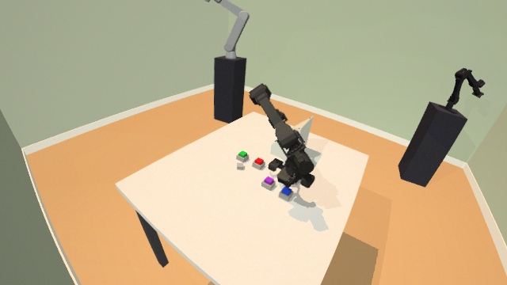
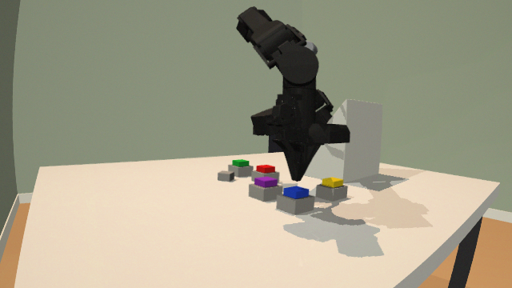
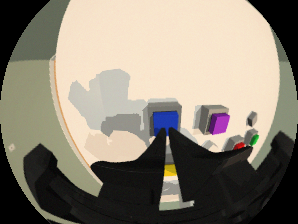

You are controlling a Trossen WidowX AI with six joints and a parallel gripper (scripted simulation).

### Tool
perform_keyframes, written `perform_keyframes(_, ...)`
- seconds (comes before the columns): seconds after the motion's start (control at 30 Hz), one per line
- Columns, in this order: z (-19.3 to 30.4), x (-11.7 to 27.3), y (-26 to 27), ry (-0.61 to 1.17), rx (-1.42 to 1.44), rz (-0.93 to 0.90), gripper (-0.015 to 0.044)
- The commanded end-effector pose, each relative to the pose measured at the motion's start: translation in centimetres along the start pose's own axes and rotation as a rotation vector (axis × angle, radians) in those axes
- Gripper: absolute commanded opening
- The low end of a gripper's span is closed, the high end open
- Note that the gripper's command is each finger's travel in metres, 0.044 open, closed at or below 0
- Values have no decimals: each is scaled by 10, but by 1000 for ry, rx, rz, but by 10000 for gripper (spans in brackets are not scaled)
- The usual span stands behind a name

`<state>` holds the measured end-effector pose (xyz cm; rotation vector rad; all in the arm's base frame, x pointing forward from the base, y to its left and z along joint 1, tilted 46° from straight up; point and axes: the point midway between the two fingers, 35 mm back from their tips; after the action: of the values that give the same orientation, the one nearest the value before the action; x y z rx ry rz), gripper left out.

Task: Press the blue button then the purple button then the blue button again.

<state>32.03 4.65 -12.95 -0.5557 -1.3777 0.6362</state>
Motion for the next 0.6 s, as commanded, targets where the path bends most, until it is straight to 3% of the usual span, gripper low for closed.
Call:
perform_keyframes(0.0,2,-10,0,5,11,6,20)
perform_keyframes(0.57,3,-24,0,5,11,7,20)
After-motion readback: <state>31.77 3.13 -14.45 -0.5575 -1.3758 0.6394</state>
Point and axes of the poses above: the point midway between the two fingers, 35 mm back from their tips, its own x axis back along the fingers, its own y axis across the jaws, z = x × y, and after that the axes turned 15 degrees about x, right-handed
